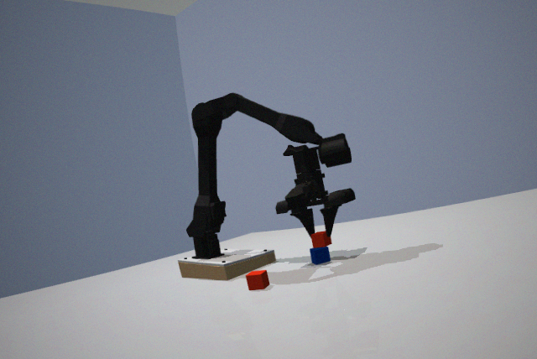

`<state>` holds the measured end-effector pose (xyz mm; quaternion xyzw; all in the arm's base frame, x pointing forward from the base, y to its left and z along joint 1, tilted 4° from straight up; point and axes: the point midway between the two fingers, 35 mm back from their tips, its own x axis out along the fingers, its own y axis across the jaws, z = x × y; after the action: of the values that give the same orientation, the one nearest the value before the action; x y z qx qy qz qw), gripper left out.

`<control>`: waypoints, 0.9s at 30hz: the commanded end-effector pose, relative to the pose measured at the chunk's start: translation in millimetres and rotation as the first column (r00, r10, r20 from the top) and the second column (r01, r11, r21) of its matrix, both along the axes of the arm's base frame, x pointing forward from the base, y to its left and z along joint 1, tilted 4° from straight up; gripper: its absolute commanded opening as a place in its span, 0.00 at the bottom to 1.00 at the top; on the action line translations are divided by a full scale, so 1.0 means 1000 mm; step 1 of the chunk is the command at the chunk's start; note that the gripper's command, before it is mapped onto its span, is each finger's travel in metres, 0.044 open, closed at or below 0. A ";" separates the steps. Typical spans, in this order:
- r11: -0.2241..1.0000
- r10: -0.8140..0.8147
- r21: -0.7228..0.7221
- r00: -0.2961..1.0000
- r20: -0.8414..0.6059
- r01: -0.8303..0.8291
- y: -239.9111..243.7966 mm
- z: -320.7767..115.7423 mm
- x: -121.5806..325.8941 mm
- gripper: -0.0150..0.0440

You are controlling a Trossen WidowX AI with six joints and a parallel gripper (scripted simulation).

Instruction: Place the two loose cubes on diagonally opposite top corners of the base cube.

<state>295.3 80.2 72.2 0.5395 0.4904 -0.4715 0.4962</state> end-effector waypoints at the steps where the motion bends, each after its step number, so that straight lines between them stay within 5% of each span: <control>1: 1.000 0.002 -0.002 1.000 0.000 -0.002 0.000 -0.001 0.000 0.60; 21: 1.000 0.003 -0.001 1.000 -0.002 -0.003 -0.003 0.028 -0.003 0.65; 27: 0.978 0.210 -0.021 0.978 0.008 -0.209 -0.027 0.031 0.000 0.70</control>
<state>294.5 62.6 101.2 0.4993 0.5224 -0.4372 0.5355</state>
